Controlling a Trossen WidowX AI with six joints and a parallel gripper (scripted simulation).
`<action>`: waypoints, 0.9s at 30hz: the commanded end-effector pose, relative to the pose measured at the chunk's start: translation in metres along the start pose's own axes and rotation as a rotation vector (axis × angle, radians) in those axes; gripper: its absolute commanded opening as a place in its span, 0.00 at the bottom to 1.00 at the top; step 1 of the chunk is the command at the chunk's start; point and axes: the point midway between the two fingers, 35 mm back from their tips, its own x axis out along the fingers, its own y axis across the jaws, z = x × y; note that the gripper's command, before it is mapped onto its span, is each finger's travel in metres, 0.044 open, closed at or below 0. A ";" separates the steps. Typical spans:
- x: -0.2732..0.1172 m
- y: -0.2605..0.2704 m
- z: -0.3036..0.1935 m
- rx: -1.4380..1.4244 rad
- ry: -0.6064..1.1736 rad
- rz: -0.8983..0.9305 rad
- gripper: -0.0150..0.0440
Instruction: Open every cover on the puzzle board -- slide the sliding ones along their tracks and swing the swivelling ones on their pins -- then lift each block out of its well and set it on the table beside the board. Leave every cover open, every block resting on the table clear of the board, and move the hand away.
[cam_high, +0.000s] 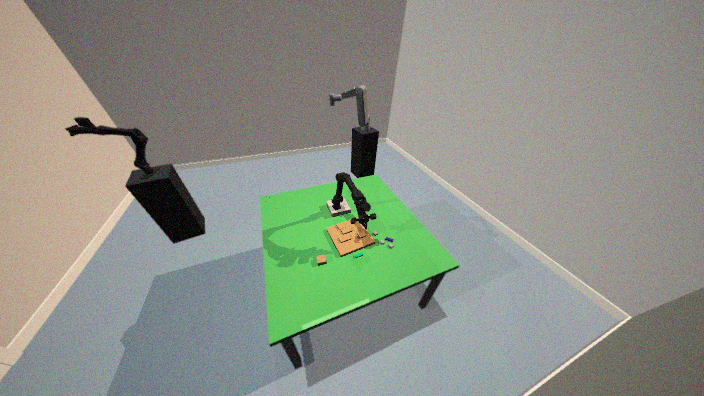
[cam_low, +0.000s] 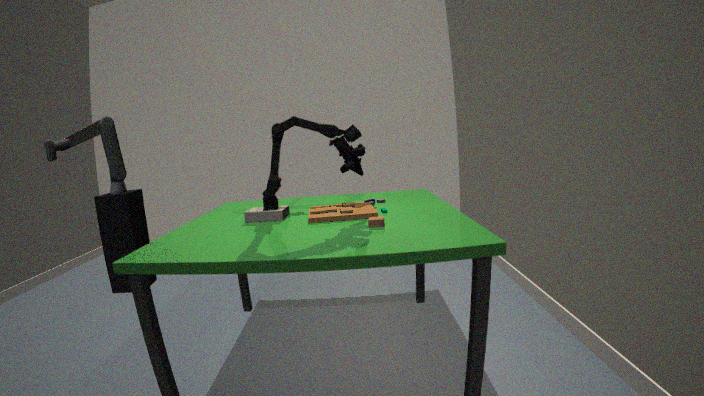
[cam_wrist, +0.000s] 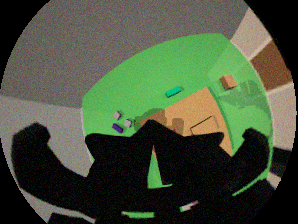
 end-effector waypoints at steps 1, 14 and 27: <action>0.007 -0.009 -0.018 -0.076 0.065 -0.049 0.25; 0.017 -0.037 -0.077 -0.341 0.310 -0.171 0.25; 0.014 -0.059 -0.118 -0.538 0.509 -0.231 0.25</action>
